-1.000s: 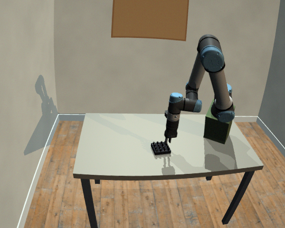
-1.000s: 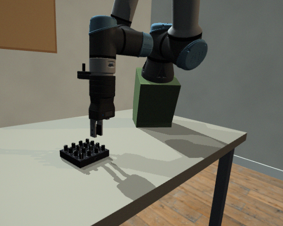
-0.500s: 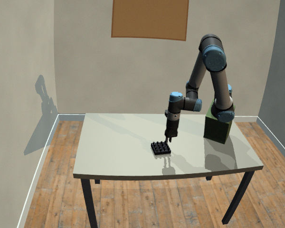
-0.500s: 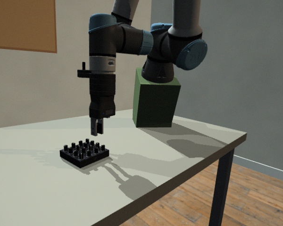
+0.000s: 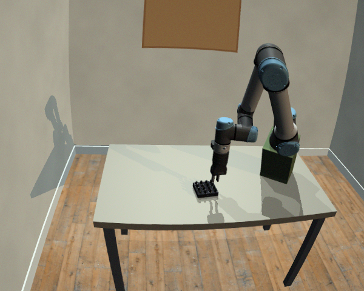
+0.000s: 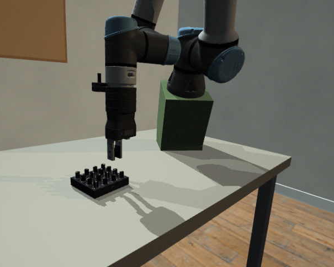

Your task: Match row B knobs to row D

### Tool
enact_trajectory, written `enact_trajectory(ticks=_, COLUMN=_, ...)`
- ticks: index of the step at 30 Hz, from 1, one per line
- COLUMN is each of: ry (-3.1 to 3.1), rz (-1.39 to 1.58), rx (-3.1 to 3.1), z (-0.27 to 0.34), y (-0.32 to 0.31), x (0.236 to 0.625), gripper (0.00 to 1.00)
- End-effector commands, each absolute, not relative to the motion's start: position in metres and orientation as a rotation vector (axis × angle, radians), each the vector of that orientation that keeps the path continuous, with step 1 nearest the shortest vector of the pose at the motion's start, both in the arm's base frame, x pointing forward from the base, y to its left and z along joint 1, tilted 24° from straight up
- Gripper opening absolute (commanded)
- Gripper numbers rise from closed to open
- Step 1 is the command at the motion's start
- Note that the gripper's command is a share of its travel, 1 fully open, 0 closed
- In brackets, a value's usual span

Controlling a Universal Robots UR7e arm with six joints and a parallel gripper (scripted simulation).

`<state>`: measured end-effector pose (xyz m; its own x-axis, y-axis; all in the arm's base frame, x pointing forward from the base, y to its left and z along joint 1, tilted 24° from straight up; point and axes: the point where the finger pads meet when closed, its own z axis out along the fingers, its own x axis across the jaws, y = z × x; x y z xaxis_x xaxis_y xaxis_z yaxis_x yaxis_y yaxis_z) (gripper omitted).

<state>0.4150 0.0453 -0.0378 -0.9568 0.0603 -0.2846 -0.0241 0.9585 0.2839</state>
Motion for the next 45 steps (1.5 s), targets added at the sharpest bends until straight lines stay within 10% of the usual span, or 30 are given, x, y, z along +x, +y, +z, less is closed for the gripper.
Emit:
enact_trajectory(ticks=1, ry=2.819, rz=0.423, rx=0.091, z=-0.037, y=0.044, x=0.414, gripper=0.46)
enact_trajectory(ticks=45, ry=2.631, rz=0.580, rx=1.321, z=-0.038, y=0.039, x=0.397, gripper=0.46)
